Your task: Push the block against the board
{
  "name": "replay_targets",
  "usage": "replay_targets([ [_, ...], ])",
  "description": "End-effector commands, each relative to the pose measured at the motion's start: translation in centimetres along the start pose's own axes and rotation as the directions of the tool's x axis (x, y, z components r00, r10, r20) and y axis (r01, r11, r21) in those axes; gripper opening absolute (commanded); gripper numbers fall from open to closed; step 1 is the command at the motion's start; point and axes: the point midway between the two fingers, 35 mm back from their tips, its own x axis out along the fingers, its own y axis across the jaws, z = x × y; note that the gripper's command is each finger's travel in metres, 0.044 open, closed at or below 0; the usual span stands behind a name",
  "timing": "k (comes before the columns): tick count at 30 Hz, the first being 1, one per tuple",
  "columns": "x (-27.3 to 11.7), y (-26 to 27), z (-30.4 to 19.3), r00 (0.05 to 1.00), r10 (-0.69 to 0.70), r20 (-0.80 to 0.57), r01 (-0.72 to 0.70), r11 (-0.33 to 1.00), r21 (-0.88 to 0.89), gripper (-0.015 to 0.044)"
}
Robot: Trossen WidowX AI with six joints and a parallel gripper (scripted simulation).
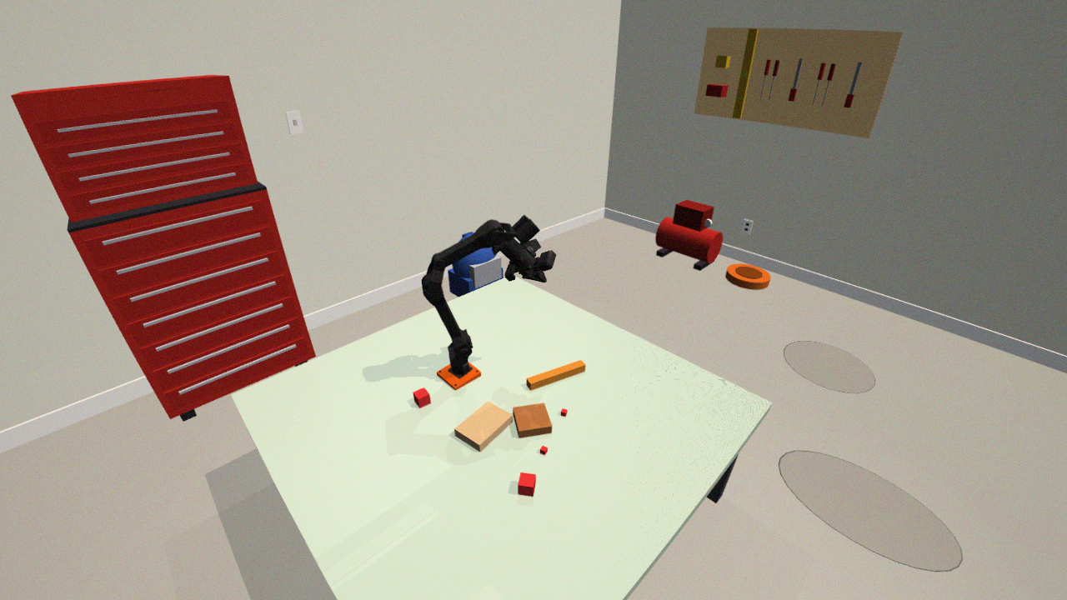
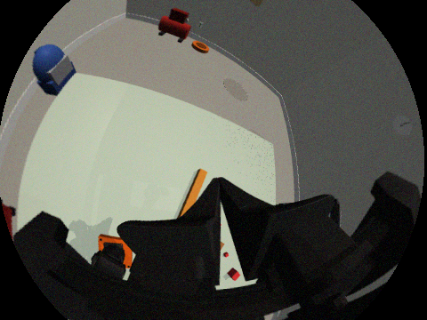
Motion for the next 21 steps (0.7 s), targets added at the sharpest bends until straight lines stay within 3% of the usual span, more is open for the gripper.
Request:
replay_targets([
  [1,1.6,-1.4,-2.6,0.998,0.001,-0.07,0.006,0.995,0.098,0.0],
  [11,4.6,-4.2,-9.3,0.974,0.022,-0.226,0.057,0.939,0.339,0.0],
  [21,6.9,-5.8,-17.8,0.925,0.093,-0.368,0.152,0.797,0.584,0.0],
])
